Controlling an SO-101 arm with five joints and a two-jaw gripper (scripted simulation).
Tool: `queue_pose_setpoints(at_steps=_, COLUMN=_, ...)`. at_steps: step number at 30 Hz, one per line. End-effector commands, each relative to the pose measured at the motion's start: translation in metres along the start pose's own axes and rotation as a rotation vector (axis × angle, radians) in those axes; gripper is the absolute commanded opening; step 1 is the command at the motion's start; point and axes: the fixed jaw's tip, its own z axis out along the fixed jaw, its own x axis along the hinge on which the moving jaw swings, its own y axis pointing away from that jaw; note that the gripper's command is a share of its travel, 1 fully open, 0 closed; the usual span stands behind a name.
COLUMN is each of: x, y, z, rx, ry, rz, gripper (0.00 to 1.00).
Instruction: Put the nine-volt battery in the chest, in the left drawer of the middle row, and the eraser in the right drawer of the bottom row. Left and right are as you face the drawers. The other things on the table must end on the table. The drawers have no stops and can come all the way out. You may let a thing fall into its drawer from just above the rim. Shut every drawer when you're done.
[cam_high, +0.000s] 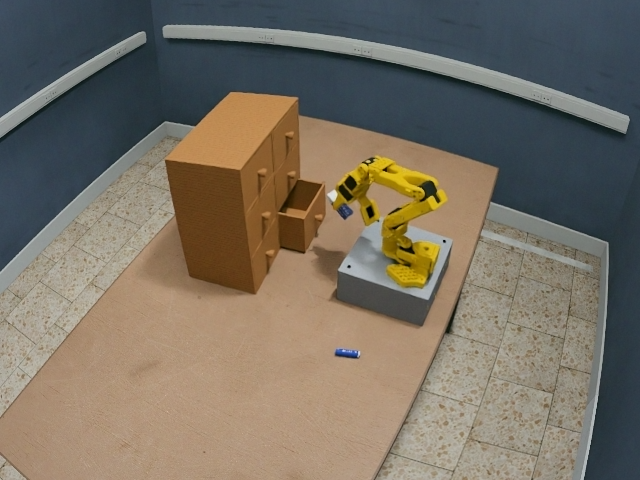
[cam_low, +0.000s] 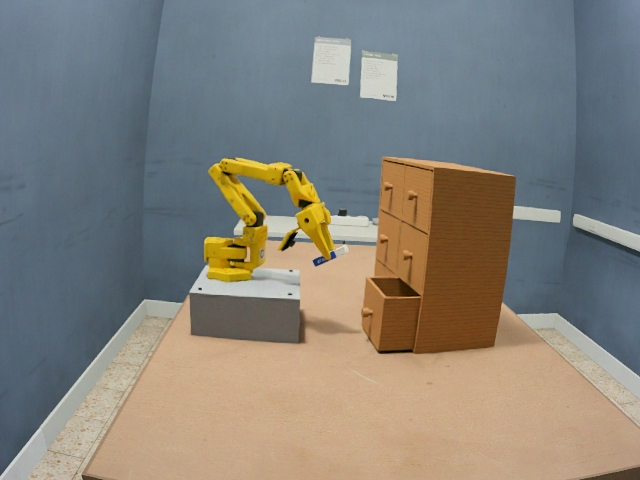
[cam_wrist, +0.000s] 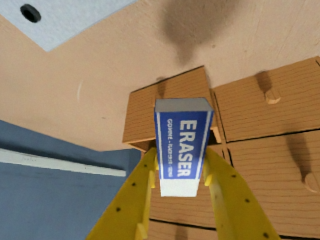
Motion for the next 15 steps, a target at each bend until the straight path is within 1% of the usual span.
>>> queue_pose_setpoints(at_steps=1, x=0.01, y=-0.001, z=0.003, rx=0.004, ry=0.017, rz=-0.011, gripper=0.0)
queue_pose_setpoints(at_steps=7, x=0.021, y=-0.001, z=0.009, rx=0.004, ry=0.017, rz=-0.011, gripper=0.0)
queue_pose_setpoints(at_steps=12, x=0.021, y=-0.001, z=0.009, rx=0.004, ry=0.017, rz=-0.011, gripper=0.0)
queue_pose_setpoints(at_steps=15, x=0.027, y=-0.001, z=0.012, rx=0.004, ry=0.017, rz=-0.011, gripper=0.0)
